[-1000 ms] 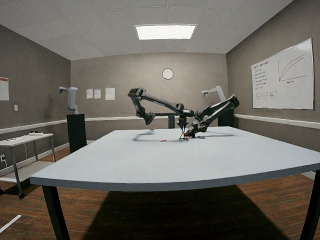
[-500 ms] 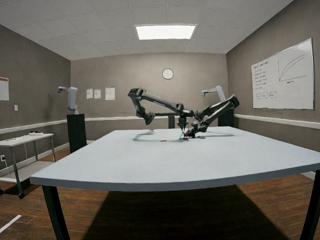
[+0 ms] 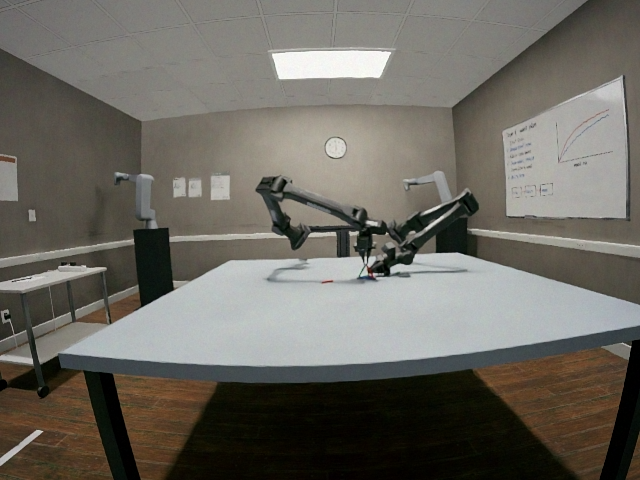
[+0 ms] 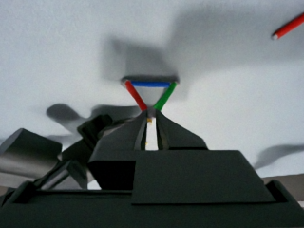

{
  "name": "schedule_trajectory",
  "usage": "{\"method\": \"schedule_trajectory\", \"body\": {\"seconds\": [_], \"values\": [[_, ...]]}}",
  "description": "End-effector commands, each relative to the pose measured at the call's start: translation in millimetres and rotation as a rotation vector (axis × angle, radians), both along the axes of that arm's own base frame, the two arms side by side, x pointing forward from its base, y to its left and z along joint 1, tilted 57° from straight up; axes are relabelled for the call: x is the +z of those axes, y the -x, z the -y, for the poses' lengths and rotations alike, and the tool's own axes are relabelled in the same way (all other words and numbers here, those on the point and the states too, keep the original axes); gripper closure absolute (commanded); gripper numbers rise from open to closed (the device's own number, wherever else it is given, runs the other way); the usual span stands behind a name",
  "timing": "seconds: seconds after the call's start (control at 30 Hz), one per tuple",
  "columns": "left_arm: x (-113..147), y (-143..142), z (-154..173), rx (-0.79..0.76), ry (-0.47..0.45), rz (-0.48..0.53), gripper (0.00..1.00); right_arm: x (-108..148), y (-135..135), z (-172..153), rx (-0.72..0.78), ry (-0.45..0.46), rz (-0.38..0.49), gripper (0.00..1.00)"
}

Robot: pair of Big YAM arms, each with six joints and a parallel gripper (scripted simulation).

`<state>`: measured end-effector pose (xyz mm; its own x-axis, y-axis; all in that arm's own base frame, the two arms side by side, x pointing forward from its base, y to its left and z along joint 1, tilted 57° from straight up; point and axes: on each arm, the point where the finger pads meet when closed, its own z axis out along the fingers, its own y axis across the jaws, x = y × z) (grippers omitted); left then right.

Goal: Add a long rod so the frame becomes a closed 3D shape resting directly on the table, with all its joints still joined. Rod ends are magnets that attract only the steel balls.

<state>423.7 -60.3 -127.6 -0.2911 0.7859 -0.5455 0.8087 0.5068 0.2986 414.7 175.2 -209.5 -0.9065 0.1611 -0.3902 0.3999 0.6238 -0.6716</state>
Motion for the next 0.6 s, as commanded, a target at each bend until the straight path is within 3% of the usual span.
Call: {"method": "schedule_trajectory", "body": {"seconds": [0.0,0.13,0.57], "values": [[1.8,1.6,3.7,-0.011,0.001,0.004,1.00,-9.9,13.5,-2.4,0.010,0.009,-0.006,1.00],[1.8,1.6,3.7,-0.011,0.001,0.004,1.00,-9.6,14.8,-8.7,0.011,-0.011,0.036,1.00],[1.8,1.6,3.7,-0.011,0.001,0.004,1.00,-10.5,15.4,-4.9,0.011,0.000,0.012,1.00]]}}
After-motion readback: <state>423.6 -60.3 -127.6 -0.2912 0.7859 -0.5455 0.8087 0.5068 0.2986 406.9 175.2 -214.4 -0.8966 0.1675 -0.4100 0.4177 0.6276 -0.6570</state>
